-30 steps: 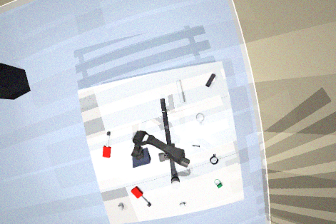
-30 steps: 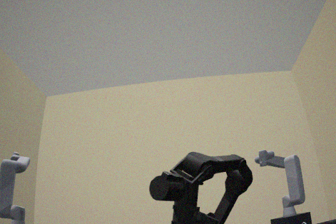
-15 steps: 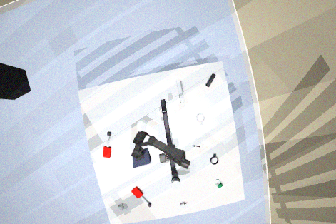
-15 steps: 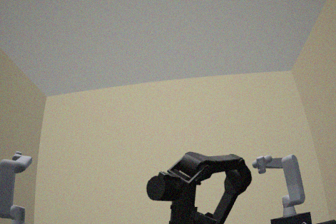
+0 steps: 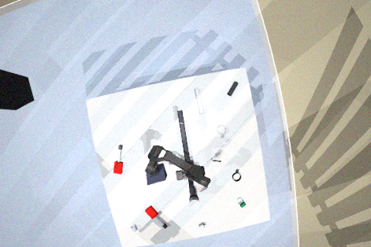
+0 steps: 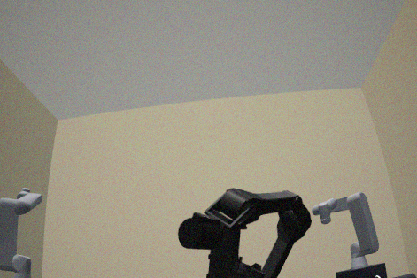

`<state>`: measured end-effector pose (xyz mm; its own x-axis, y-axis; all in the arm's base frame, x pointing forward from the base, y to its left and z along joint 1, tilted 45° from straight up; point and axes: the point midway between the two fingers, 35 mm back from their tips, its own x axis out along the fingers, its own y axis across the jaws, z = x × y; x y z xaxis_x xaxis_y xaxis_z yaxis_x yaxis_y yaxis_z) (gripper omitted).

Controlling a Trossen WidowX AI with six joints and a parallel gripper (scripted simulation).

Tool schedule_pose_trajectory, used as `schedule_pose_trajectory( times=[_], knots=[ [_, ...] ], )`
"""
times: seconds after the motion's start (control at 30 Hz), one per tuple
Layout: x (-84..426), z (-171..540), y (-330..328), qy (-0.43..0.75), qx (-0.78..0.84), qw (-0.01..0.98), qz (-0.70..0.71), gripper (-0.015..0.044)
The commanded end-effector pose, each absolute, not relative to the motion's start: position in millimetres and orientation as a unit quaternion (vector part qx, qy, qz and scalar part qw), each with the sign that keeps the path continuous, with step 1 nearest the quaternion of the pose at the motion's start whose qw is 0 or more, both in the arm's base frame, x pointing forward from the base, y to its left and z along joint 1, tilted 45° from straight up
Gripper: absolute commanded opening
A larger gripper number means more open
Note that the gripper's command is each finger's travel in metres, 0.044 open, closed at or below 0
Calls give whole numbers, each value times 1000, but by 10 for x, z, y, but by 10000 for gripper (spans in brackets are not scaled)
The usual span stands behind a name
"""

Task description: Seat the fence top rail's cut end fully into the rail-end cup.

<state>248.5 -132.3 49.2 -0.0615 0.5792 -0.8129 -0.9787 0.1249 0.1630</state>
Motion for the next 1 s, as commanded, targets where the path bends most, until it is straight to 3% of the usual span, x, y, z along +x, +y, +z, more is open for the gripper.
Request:
schedule_pose_trajectory(
  times=[0.0, 0.97],
  knots=[
    [2488, 494, -1409, 400, -260, 638, 605, 0],
    [2470, 429, -1413, 396, -253, 636, 612, 0]
  ],
)
